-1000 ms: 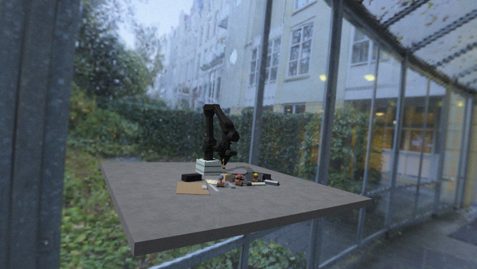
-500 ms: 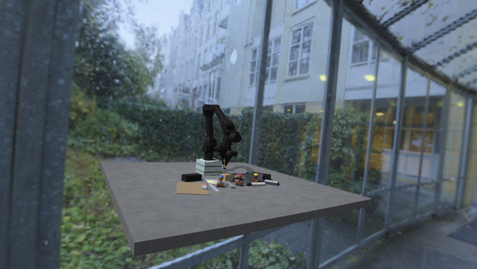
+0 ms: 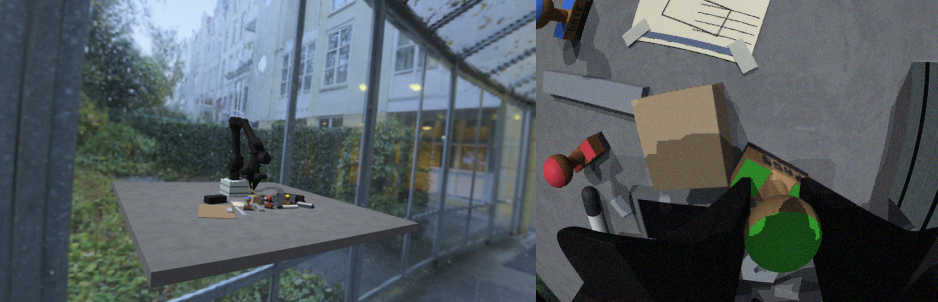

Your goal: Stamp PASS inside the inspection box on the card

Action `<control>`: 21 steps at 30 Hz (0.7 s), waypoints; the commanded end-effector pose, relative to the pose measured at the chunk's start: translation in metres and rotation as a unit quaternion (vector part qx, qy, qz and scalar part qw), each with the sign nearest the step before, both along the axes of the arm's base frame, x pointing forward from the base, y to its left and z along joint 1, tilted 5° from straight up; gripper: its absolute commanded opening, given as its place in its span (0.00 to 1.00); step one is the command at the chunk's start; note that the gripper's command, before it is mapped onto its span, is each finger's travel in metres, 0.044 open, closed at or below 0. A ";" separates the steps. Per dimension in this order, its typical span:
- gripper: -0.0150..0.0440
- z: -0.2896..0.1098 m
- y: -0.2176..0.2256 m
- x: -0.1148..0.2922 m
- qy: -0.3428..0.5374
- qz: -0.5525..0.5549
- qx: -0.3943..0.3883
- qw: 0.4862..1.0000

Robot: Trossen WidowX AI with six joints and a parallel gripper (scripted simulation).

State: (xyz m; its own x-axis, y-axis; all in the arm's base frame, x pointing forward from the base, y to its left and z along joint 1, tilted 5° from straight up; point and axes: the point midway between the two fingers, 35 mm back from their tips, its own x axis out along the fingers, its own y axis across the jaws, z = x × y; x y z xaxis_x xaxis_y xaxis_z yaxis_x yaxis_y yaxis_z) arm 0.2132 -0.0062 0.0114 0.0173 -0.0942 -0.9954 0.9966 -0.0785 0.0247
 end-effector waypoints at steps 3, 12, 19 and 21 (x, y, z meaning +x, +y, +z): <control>0.25 -0.013 -0.001 -0.003 0.005 0.001 -0.001 1.000; 0.25 -0.028 -0.003 -0.003 0.005 0.001 -0.001 1.000; 0.25 -0.039 -0.004 -0.005 0.005 0.001 -0.001 1.000; 0.25 -0.042 -0.004 -0.005 0.005 0.001 -0.001 1.000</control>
